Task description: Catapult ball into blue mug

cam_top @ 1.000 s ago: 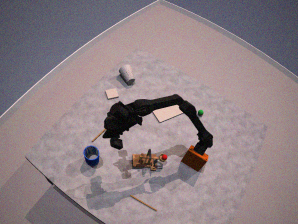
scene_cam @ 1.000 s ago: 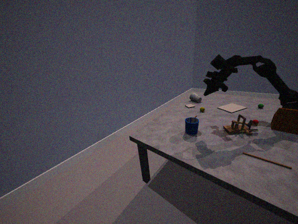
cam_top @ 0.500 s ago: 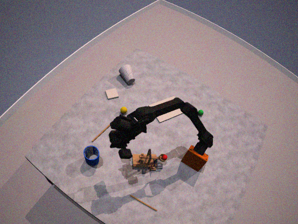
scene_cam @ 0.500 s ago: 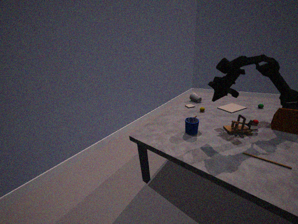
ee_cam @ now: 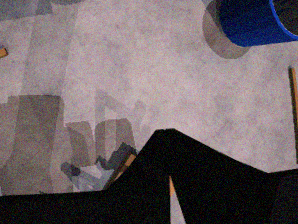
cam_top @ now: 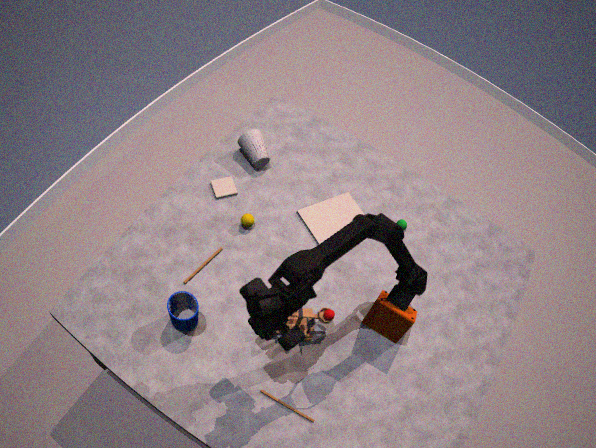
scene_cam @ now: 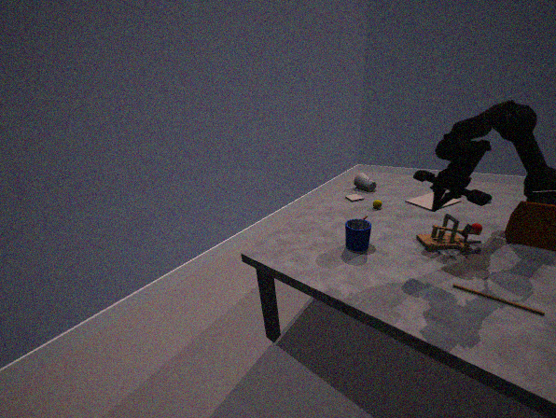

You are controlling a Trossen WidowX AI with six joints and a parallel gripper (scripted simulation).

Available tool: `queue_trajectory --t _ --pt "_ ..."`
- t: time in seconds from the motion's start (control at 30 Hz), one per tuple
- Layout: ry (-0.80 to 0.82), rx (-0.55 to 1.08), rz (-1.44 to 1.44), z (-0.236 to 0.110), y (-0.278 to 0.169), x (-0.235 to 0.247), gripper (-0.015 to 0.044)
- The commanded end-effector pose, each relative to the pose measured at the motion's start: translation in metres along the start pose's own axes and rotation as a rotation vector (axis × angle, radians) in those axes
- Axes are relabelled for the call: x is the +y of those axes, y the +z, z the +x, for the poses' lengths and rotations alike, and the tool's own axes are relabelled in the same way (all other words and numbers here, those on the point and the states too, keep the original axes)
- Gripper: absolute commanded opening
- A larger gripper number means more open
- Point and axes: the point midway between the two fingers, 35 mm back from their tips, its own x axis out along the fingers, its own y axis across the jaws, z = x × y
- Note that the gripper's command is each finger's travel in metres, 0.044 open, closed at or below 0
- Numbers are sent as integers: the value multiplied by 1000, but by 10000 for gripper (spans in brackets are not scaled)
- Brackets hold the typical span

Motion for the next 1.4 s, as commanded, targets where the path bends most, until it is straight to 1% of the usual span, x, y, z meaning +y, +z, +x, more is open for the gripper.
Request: queue_trajectory --t 0.0,0.23,0.5,1.07,1.37 --pt "2 93 -120 8 -18 25 0" --pt "-2 239 -312 12 -50 58 0" --pt "-10 412 -525 12 -90 86 0" --pt "-31 804 -949 -5 -168 117 0" --pt "-32 820 -964 -5 -171 118 0"
